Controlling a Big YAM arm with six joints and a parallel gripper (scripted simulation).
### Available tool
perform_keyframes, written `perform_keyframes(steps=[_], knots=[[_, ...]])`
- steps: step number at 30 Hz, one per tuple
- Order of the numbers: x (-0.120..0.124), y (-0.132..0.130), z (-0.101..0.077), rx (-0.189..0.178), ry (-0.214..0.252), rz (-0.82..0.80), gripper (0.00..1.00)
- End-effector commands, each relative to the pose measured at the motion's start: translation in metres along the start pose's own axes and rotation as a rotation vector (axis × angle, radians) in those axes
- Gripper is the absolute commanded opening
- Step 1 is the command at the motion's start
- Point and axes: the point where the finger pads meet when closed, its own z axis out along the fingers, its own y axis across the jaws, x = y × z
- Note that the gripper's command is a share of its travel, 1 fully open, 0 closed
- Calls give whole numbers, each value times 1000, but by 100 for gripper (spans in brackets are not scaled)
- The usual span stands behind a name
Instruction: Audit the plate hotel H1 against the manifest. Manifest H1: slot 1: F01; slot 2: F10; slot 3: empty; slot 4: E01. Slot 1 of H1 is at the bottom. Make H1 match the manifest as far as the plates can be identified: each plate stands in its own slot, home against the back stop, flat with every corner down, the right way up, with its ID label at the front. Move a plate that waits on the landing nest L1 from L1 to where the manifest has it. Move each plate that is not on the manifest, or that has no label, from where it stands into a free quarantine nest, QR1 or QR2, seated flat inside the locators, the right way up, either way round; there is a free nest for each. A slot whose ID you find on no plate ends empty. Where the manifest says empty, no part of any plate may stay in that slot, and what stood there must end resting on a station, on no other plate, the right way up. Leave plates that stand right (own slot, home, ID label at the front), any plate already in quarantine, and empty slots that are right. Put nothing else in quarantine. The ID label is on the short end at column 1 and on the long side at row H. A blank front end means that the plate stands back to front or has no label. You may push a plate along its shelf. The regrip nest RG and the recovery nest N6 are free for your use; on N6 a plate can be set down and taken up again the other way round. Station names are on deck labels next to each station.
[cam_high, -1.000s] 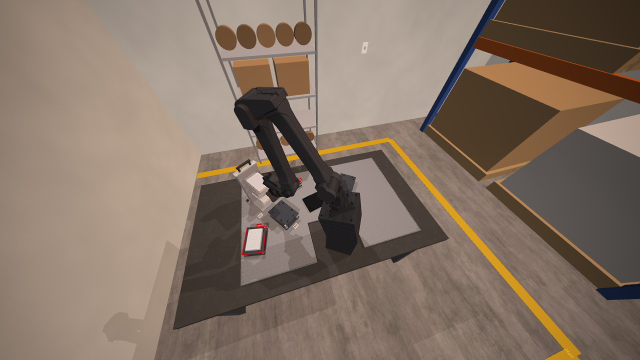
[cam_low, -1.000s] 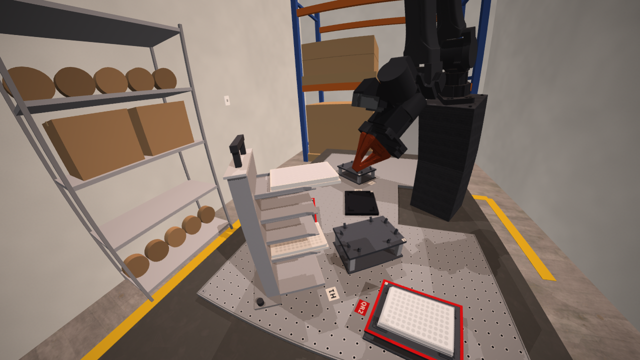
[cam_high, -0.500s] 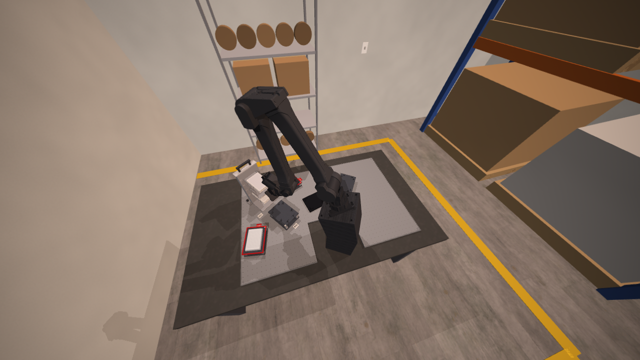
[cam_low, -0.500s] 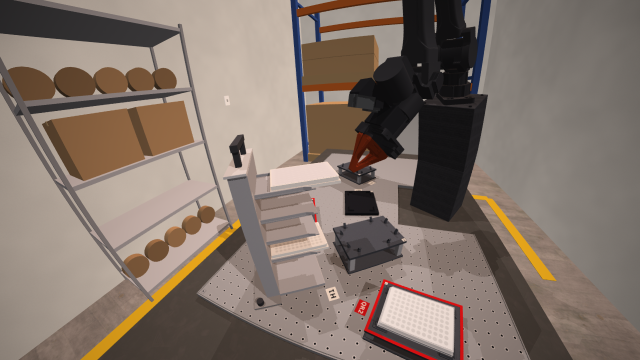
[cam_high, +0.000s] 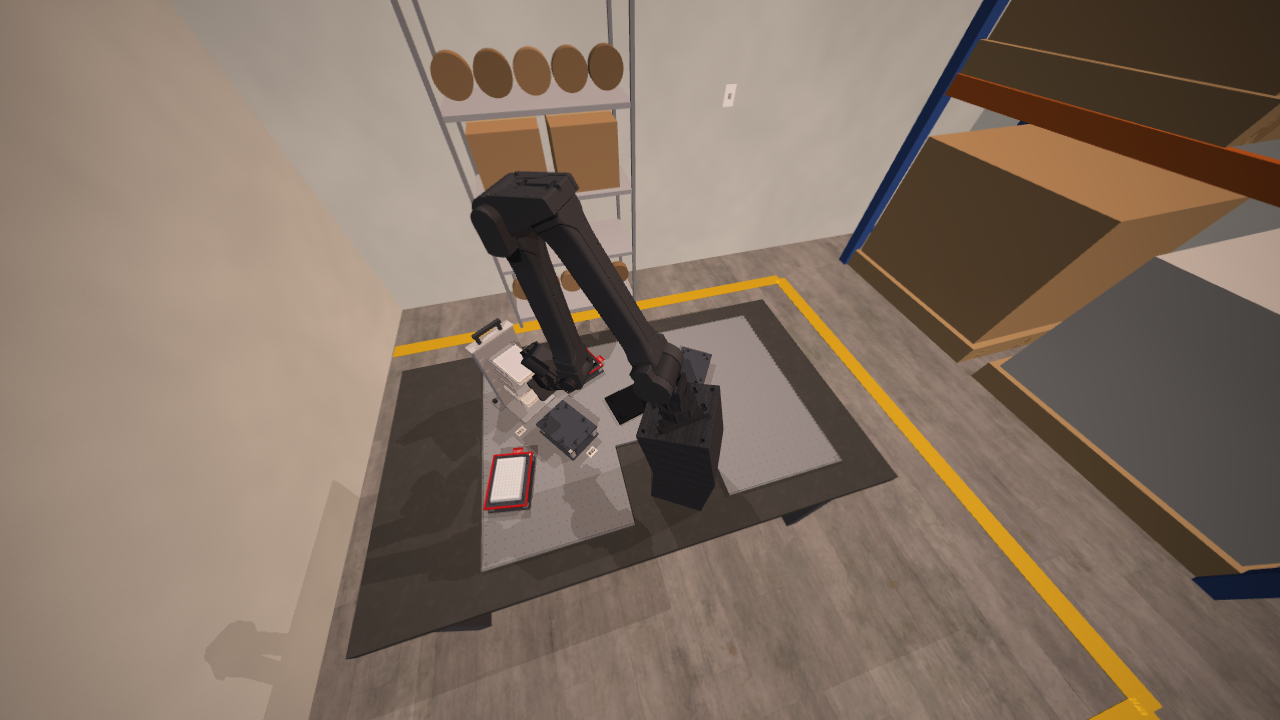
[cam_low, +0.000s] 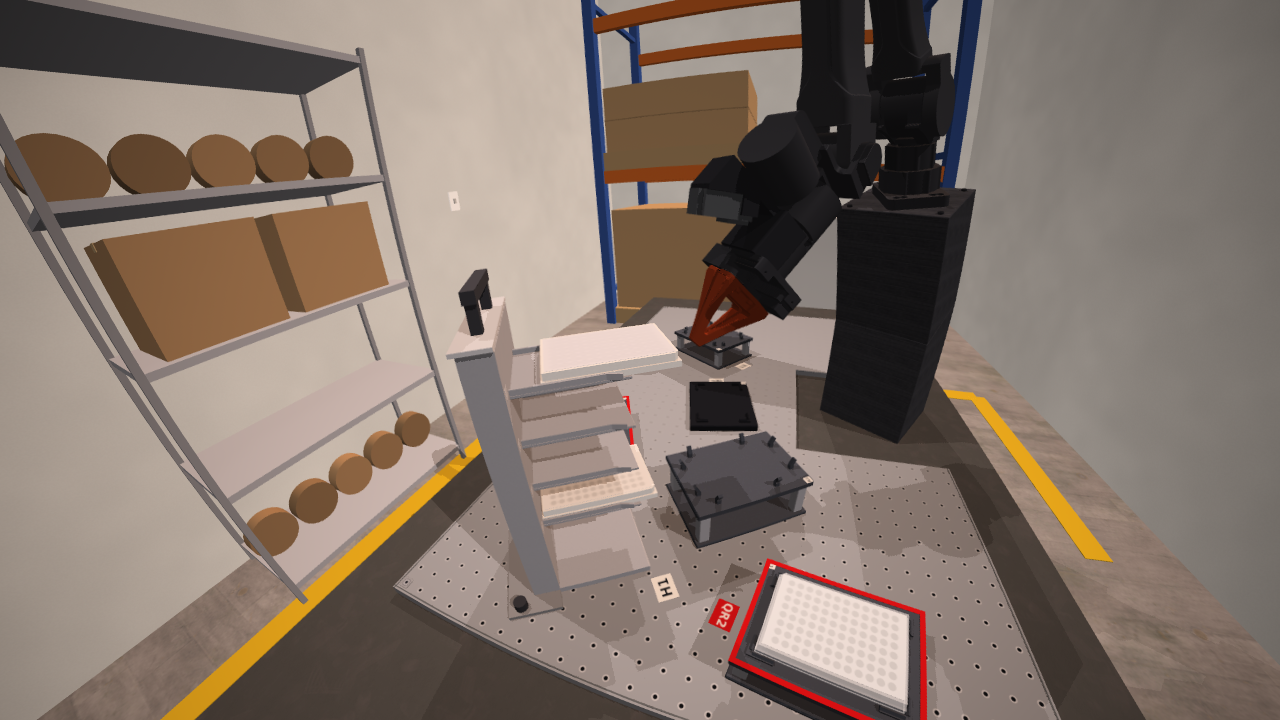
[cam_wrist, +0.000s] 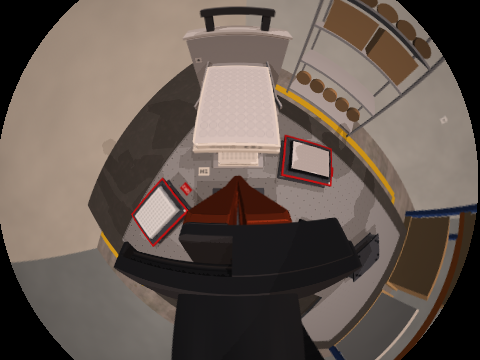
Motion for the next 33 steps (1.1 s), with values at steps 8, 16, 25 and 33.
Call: perform_keyframes(steps=[8,16,25,33], knots=[[-17,-3,7,6,-23,-2,0],[-20,-3,10,6,-23,-2,0],[-26,-3,14,5,-26,-1,0],[-29,-3,17,6,-25,-1,0]])
